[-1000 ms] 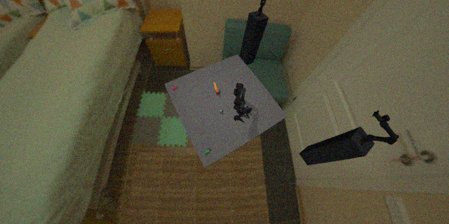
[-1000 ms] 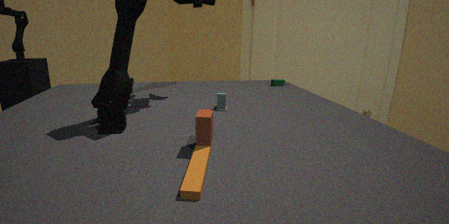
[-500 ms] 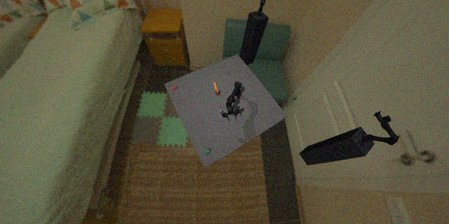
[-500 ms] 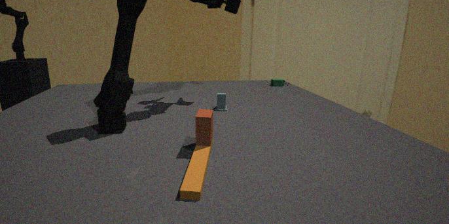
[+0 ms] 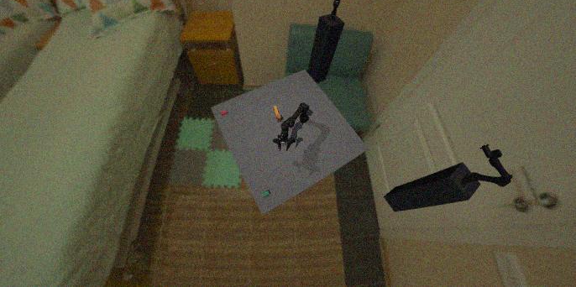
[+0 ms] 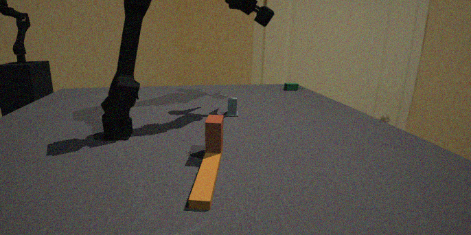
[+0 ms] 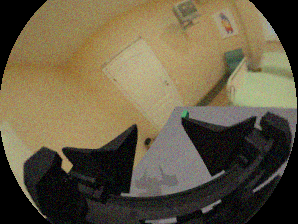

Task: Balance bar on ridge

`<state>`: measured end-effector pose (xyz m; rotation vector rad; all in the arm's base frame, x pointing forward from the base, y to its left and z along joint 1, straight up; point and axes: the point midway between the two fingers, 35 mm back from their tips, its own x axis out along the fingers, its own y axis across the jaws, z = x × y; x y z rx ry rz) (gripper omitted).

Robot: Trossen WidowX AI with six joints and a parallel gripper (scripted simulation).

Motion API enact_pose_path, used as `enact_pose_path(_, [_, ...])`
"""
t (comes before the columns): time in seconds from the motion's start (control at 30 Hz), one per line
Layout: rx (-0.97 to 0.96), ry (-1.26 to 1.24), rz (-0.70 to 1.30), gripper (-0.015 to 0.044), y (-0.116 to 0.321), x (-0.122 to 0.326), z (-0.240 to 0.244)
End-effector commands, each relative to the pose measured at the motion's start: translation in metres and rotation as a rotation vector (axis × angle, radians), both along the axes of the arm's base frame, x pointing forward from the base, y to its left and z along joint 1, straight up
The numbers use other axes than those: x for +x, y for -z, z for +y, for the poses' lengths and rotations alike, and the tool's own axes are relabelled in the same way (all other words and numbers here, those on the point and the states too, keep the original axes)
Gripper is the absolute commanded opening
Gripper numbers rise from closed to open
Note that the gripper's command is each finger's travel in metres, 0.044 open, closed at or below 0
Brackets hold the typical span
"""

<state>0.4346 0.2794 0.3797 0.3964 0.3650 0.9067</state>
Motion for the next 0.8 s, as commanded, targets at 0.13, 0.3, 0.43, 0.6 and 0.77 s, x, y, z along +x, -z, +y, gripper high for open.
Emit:
enact_pose_path(0.13, [-0.017, 0.188, 0.186, 0.0315, 0.029, 0.026, -0.063])
enact_pose_path(0.3, [-0.022, 0.298, 0.297, 0.0315, 0.048, 0.035, -0.102])
enact_pose_path(0.43, [-0.022, 0.386, 0.386, 0.0315, 0.063, 0.039, -0.135])
enact_pose_path(0.6, [-0.014, 0.510, 0.496, 0.0315, 0.080, 0.041, -0.176])
enact_pose_path(0.77, [-0.001, 0.635, 0.605, 0.0315, 0.097, 0.037, -0.217])
